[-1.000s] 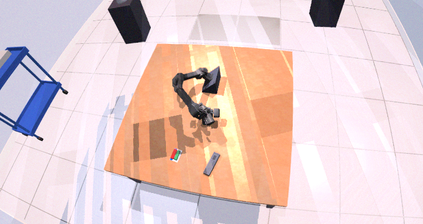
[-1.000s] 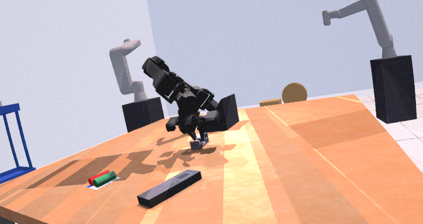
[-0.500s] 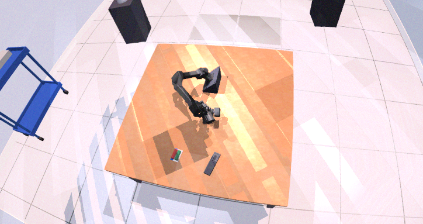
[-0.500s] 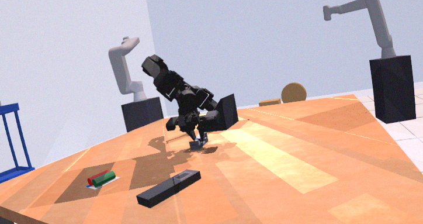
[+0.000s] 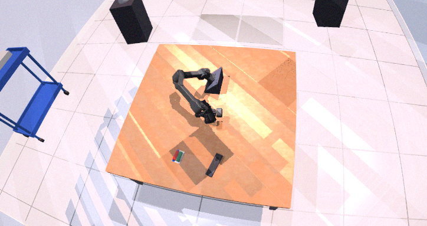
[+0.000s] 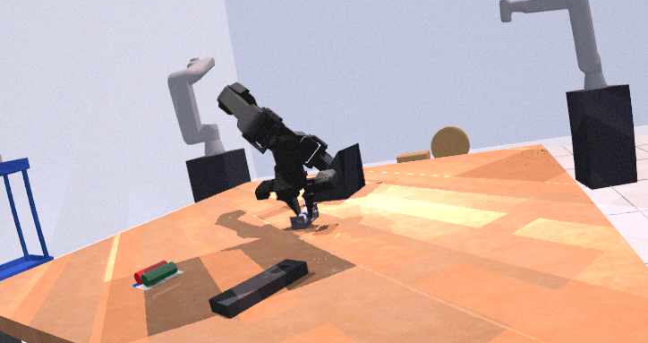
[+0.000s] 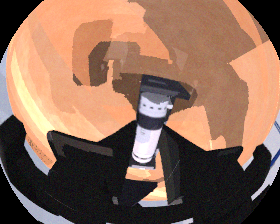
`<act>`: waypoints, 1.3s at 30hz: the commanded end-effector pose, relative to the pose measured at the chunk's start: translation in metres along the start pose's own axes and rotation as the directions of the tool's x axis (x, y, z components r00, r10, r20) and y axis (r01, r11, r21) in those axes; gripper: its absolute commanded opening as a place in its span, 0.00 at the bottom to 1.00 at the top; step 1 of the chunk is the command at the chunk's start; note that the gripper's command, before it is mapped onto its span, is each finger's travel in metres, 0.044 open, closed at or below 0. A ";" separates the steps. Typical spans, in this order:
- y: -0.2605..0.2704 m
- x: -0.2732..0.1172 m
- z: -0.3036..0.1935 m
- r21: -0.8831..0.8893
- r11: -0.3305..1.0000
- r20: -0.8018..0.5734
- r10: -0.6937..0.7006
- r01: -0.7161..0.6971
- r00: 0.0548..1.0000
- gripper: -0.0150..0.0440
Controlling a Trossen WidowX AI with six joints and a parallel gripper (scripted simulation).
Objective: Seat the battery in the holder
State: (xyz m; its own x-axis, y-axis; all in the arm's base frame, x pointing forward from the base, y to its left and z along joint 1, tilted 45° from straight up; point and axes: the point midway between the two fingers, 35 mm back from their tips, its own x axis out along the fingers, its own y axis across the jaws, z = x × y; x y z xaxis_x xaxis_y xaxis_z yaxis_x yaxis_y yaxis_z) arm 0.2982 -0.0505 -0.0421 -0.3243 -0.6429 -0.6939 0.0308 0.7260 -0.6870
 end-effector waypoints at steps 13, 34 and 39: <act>-0.002 0.002 0.000 0.006 1.000 0.081 -0.001 0.000 0.997 0.38; -0.004 0.004 -0.004 0.007 1.000 0.158 0.013 -0.014 0.987 0.38; -0.004 0.005 -0.007 0.007 1.000 0.161 0.015 -0.016 0.987 0.38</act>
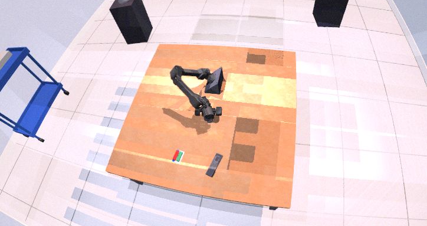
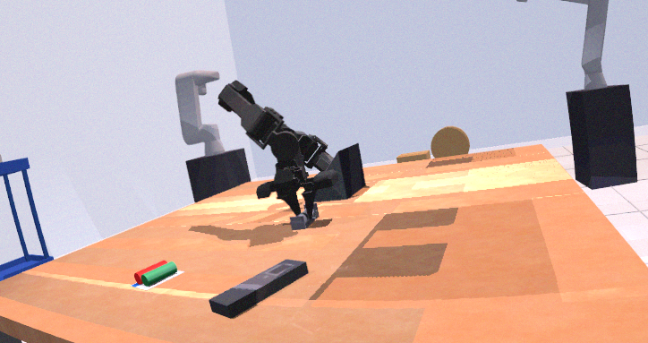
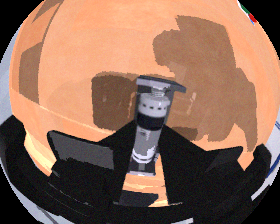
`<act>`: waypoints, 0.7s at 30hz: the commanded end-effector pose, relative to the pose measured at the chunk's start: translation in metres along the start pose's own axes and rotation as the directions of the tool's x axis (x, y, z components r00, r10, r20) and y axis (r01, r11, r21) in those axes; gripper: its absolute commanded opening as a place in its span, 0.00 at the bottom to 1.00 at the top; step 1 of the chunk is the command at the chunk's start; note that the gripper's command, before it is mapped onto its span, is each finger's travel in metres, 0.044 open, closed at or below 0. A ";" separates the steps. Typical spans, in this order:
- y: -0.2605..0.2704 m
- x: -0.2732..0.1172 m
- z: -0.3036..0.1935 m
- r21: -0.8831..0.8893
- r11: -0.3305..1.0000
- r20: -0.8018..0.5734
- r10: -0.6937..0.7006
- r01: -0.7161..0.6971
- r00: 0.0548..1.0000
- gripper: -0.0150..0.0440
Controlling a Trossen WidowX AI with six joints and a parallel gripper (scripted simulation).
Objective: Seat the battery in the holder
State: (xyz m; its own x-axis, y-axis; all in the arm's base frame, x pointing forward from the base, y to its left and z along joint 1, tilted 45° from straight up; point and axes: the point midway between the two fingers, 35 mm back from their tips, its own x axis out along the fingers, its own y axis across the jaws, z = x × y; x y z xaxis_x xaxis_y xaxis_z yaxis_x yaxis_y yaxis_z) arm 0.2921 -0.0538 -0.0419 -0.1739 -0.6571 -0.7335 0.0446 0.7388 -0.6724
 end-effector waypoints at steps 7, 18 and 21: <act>-0.002 0.001 -0.007 -0.001 1.000 0.013 -0.004 0.004 1.000 0.38; -0.002 0.001 -0.013 -0.001 1.000 0.023 0.000 0.000 1.000 0.38; -0.002 0.001 -0.014 -0.001 1.000 0.024 0.000 0.000 1.000 0.38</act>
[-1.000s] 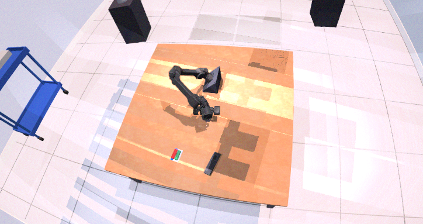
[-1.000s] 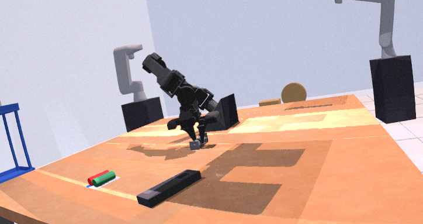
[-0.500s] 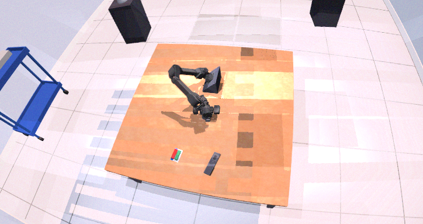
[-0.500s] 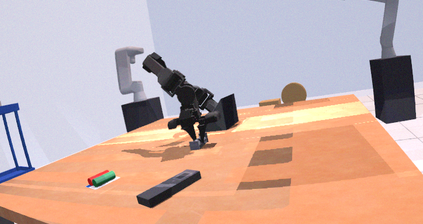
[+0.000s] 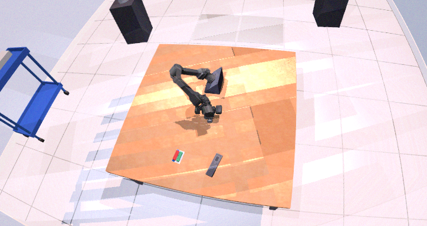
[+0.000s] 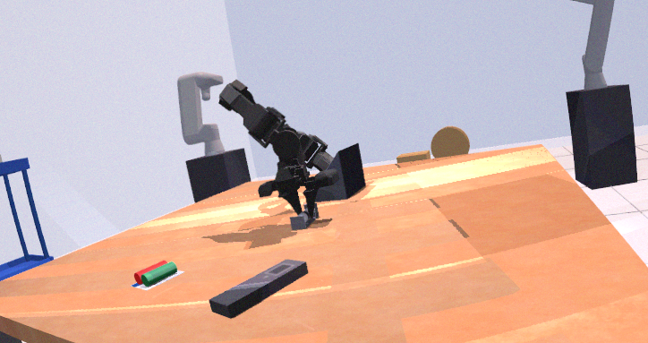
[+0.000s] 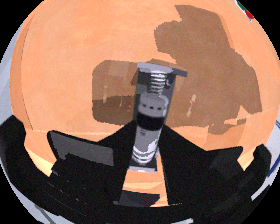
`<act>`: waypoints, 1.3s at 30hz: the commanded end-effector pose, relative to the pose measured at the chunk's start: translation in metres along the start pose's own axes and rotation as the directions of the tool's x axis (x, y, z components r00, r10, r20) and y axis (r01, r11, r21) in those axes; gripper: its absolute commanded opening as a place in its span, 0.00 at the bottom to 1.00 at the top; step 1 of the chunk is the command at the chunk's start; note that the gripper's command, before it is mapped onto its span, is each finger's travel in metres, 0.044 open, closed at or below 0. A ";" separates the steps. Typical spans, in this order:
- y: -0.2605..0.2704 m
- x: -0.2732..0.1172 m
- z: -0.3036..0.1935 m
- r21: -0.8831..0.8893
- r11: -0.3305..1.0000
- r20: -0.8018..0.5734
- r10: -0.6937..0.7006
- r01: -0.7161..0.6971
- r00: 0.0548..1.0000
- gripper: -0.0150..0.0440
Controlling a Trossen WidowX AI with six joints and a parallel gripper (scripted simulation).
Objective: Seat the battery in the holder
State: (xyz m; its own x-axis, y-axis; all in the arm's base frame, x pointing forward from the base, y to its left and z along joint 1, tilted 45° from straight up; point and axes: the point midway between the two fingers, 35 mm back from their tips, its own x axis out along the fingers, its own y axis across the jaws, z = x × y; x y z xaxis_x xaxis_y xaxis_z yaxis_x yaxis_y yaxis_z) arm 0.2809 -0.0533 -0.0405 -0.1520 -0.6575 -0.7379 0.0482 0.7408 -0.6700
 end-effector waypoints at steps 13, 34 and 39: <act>-0.001 0.000 -0.002 -0.004 1.000 0.003 0.000 0.000 1.000 0.56; 0.003 -0.064 -0.003 -0.003 1.000 0.005 0.004 -0.004 1.000 0.87; 0.003 -0.087 -0.006 -0.001 1.000 0.005 0.005 -0.005 1.000 1.00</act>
